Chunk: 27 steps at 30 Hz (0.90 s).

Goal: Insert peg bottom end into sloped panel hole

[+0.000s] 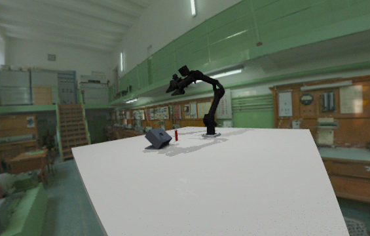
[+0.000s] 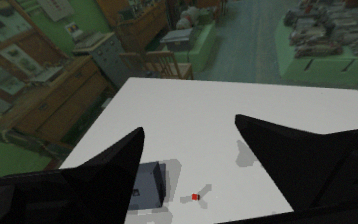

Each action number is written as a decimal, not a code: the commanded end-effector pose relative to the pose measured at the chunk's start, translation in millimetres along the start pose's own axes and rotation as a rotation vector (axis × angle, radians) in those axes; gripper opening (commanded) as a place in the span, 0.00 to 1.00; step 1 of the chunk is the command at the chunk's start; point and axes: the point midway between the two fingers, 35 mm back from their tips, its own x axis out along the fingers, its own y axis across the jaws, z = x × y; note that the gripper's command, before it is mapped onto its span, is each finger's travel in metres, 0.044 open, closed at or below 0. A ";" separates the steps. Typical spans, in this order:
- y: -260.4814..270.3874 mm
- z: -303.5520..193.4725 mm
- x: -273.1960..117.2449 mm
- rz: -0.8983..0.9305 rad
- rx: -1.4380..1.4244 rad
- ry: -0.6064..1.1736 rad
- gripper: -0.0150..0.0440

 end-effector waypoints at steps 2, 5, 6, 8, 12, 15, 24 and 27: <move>7.1 -23.8 18.9 0.004 -0.180 0.110 1.00; 10.2 -36.9 28.0 0.013 -0.278 0.172 1.00; 11.1 -41.3 30.9 0.017 -0.310 0.192 1.00; 12.7 -50.2 36.4 0.027 -0.373 0.234 1.00; 15.0 -68.1 46.7 0.052 -0.495 0.318 1.00; 16.0 -81.7 53.5 0.076 -0.583 0.382 1.00; 16.1 -121.5 69.8 0.172 -0.820 0.571 1.00; 15.3 -134.4 73.9 0.212 -0.890 0.632 1.00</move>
